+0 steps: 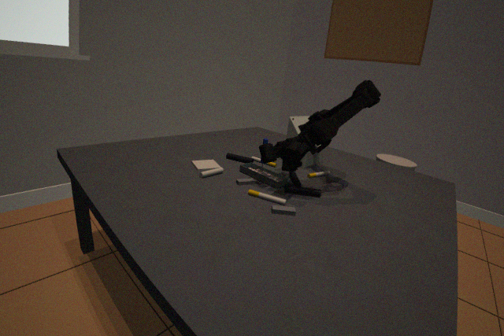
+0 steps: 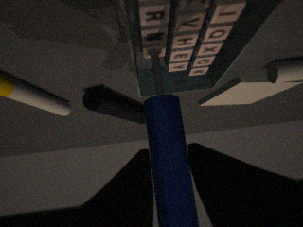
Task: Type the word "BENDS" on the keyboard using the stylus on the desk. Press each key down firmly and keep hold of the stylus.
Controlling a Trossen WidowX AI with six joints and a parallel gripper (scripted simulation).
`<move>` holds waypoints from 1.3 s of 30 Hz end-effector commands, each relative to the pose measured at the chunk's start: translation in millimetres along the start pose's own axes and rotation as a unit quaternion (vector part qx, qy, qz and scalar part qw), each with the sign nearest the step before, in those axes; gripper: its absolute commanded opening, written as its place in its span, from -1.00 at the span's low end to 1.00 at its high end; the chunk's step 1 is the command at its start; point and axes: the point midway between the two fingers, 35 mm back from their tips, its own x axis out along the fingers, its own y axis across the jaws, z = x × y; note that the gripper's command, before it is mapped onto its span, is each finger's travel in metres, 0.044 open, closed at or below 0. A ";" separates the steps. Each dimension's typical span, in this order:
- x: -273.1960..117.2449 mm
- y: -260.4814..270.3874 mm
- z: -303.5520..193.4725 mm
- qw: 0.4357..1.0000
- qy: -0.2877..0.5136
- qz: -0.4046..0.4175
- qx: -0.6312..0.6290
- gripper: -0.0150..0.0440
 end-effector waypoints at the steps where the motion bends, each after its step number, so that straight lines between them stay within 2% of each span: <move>1: 1.0 -0.6 2.0 1.000 -0.001 -0.001 0.002 -0.22; 31: 4.7 -0.6 8.6 1.000 -0.001 -0.001 0.002 -0.22; 39: -11.5 -1.0 -19.8 1.000 -0.001 -0.001 0.002 -0.22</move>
